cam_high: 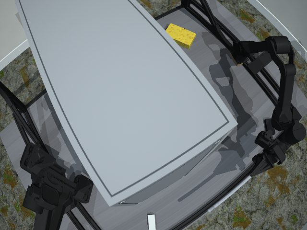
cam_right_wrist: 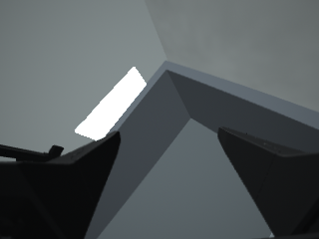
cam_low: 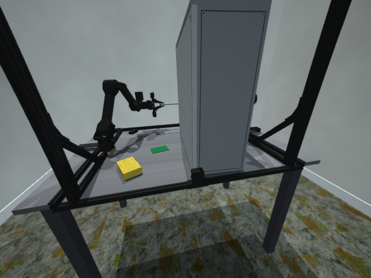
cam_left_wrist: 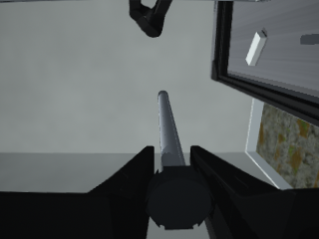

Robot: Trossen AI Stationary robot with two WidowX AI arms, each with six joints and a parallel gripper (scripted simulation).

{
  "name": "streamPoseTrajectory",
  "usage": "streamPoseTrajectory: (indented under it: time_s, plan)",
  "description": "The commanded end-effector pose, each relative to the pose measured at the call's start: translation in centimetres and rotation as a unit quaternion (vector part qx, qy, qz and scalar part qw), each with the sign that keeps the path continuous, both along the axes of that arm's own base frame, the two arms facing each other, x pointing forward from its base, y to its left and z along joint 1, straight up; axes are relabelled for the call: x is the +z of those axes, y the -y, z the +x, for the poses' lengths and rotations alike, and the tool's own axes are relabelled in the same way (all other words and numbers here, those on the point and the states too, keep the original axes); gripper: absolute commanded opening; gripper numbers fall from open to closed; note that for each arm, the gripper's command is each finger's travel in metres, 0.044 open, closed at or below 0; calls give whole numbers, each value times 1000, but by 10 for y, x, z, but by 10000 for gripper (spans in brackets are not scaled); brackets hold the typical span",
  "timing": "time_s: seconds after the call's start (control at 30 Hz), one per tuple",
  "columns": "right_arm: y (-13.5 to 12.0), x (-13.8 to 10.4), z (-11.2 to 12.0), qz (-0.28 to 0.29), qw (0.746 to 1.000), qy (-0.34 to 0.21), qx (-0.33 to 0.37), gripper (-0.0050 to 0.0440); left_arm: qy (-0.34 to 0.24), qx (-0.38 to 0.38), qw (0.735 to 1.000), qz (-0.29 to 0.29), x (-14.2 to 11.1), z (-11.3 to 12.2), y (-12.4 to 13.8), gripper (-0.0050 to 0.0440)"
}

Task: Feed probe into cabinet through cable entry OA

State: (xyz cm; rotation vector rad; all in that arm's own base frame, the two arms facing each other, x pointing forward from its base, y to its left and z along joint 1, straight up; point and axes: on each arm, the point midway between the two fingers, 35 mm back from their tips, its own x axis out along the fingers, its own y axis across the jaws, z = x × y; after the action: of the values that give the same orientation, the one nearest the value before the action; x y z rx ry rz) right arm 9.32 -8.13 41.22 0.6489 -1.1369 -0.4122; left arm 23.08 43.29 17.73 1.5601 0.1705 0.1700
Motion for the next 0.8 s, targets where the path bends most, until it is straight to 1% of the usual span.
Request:
streamPoseTrajectory:
  time_s: [0.0,0.07,0.13,0.17,0.23,0.3,0.47,0.63,0.7,0.77]
  plan:
    - [2,-8,0,10,1000,1,-3,440,0,1,1000,2,0,0,-1,0]
    - [1,-8,4,6,1000,-7,-3,440,0,1,1000,2,0,0,-1,0]
    - [1,-8,4,6,1000,-7,-3,440,0,1,1000,2,0,0,-1,0]
    - [-1,-9,10,1,1000,-17,-3,440,0,1,1000,2,0,0,-1,0]
    - [-7,-13,29,-14,999,-48,-2,440,0,1,1000,2,0,0,-1,0]
    - [-15,-22,57,-31,995,-95,0,440,0,1,1000,2,0,0,-1,0]
    - [-31,-57,121,-60,976,-212,0,440,0,1,1000,2,0,0,-1,0]
    - [-46,-106,174,-87,942,-324,-1,440,0,1,1000,2,0,0,-1,0]
    - [-46,-106,174,-87,942,-324,-1,440,0,1,1000,2,0,0,-1,0]
    - [-51,-129,192,-99,925,-368,-2,440,0,1,1000,2,0,0,-1,0]
